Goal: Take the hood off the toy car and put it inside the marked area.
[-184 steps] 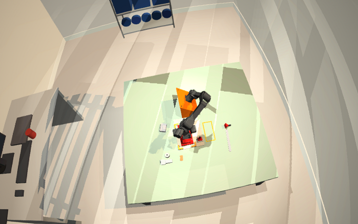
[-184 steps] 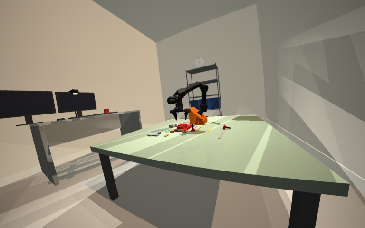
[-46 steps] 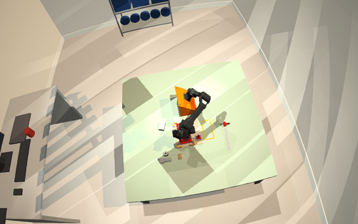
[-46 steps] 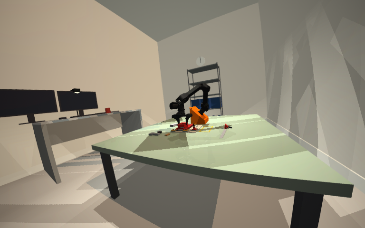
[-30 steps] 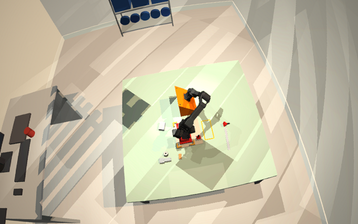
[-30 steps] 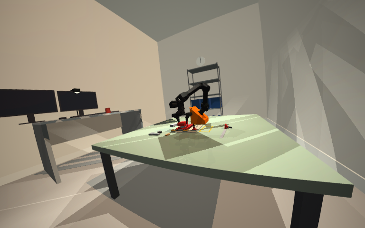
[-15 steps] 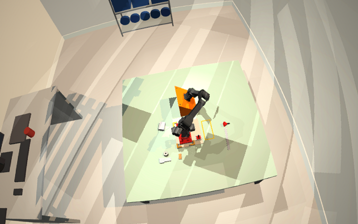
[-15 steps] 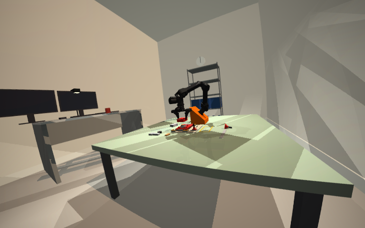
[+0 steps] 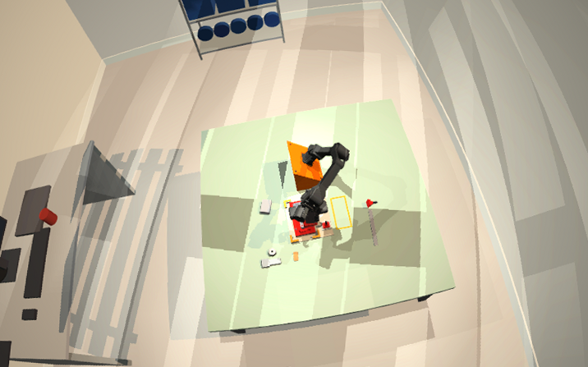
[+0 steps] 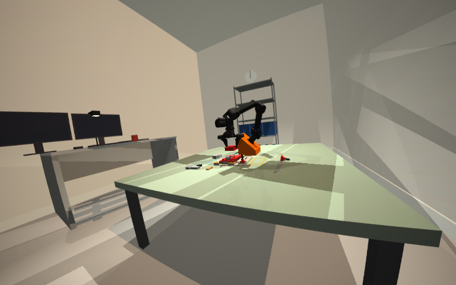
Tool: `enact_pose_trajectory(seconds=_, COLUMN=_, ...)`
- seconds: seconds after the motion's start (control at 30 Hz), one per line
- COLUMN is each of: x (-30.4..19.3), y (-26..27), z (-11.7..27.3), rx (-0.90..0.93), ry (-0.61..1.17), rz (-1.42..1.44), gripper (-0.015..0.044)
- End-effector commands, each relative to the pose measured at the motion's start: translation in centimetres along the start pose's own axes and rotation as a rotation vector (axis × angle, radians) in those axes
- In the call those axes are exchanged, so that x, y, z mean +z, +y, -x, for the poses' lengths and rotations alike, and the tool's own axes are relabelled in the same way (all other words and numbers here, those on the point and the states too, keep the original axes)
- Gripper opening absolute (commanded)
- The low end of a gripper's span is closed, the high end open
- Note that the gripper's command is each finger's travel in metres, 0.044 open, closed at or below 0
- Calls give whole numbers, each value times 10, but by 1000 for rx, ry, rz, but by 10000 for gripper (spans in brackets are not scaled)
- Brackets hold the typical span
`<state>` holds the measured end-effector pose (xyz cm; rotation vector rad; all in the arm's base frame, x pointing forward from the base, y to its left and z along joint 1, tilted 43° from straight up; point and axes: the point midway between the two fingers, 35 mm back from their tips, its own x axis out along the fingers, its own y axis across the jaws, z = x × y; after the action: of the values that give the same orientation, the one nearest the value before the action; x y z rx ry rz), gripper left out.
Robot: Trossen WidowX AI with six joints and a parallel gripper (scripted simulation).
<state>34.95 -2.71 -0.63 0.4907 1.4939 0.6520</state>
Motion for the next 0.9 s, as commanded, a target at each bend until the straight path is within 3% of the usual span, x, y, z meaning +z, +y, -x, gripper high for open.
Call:
enact_pose_trajectory(seconds=0.0, x=1, y=20, z=2, rx=-1, ry=-3, rz=-2, gripper=0)
enact_pose_trajectory(seconds=0.87, x=-19, y=138, z=6, rx=10, ry=4, rz=-4, gripper=0)
